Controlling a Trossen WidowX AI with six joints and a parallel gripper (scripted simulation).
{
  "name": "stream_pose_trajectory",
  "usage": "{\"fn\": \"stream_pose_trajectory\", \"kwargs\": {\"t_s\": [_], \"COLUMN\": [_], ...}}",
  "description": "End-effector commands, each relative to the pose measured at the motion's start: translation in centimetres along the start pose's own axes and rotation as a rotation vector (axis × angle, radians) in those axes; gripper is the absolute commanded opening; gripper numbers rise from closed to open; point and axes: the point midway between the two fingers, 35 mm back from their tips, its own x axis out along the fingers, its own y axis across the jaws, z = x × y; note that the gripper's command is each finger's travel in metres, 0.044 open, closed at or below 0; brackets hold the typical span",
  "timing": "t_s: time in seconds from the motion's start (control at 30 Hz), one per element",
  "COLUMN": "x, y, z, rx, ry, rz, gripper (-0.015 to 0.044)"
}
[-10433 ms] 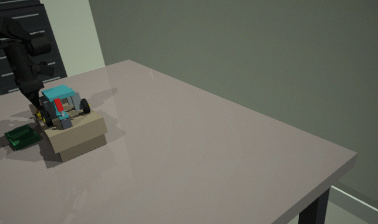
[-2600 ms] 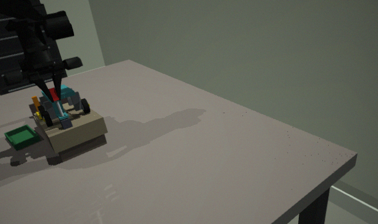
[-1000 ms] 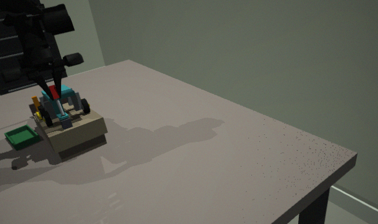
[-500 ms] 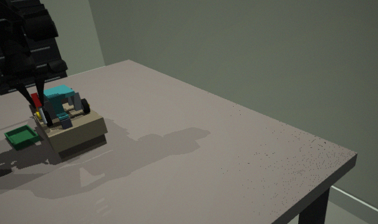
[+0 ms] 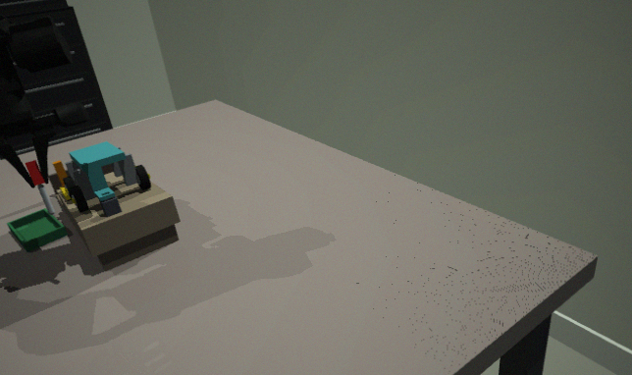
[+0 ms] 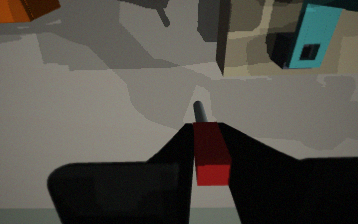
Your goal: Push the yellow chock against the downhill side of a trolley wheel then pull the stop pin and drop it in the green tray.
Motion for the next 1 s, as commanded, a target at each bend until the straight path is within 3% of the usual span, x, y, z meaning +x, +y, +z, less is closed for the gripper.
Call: {"fn": "stream_pose_trajectory", "kwargs": {"t_s": [0.0,0.97], "x": [-0.3,-1.6], "y": [0.1,-0.1], "z": [0.8,12.0], "rx": [-0.001,0.000], "ry": [-0.004,-0.015], "rz": [-0.008,-0.008], "gripper": [0.0000,0.0000]}}
